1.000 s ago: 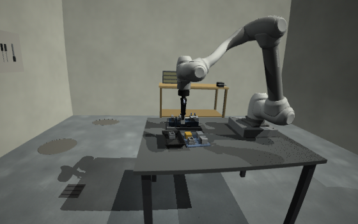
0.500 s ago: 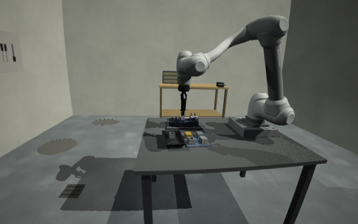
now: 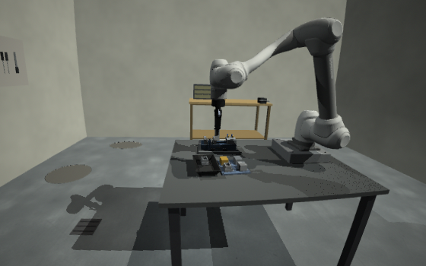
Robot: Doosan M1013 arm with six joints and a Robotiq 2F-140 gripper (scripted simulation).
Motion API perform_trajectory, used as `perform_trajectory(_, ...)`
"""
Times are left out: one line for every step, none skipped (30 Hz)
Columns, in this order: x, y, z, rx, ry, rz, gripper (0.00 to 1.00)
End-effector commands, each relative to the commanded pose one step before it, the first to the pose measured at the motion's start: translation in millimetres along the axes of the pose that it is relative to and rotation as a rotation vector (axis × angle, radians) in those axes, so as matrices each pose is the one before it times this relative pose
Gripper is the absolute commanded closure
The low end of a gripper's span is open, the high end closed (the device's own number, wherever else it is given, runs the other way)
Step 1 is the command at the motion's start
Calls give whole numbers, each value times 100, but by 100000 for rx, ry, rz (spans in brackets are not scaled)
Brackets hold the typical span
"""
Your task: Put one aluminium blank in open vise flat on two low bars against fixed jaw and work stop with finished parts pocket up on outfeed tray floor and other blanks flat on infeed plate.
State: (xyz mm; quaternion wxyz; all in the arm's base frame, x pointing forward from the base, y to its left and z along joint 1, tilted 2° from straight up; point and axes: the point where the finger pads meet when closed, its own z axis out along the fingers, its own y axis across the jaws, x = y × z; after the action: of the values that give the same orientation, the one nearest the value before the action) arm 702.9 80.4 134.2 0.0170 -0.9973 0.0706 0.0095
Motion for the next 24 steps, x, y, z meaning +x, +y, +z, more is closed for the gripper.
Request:
perform_trajectory(133, 4189, -300, -133, 215, 3555, 100)
perform_trajectory(20, 890, -6, -7, 4, 1, 100)
perform_trajectory(8, 878, -5, -6, 4, 1, 100)
perform_trajectory(-3, 875, -5, -6, 3, 1, 100)
perform_trajectory(-15, 873, -4, -5, 3, 1, 100)
perform_trajectory(-26, 870, -3, -5, 2, 1, 100)
perform_trajectory(-37, 869, -3, -4, 2, 1, 100)
perform_trajectory(-49, 866, -2, -4, 1, 1, 100)
perform_trajectory(0, 0, 0, 0, 0, 0, 100)
perform_trajectory(0, 0, 0, 0, 0, 0, 100)
perform_trajectory(-184, 2296, -4, -8, 2, 2, 100)
perform_trajectory(-58, 572, 0, -2, 0, 0, 100)
perform_trajectory(-99, 876, 0, -2, 0, 1, 100)
perform_trajectory(-109, 863, 1, -1, -1, 1, 100)
perform_trajectory(-120, 855, 1, -1, -1, 1, 100)
perform_trajectory(-132, 856, 2, 0, -1, 0, 100)
perform_trajectory(-143, 854, 2, 0, -2, 0, 100)
perform_trajectory(-155, 852, 3, 1, -2, 0, 100)
perform_trajectory(-166, 850, 4, 1, -2, 0, 100)
perform_trajectory(-178, 849, 4, 2, -3, 0, 100)
perform_trajectory(-189, 845, 5, 2, -3, 0, 100)
perform_trajectory(-200, 843, 5, 3, -3, 0, 100)
perform_trajectory(-212, 841, 6, 4, -3, 0, 100)
perform_trajectory(-223, 838, 7, 4, -4, 0, 100)
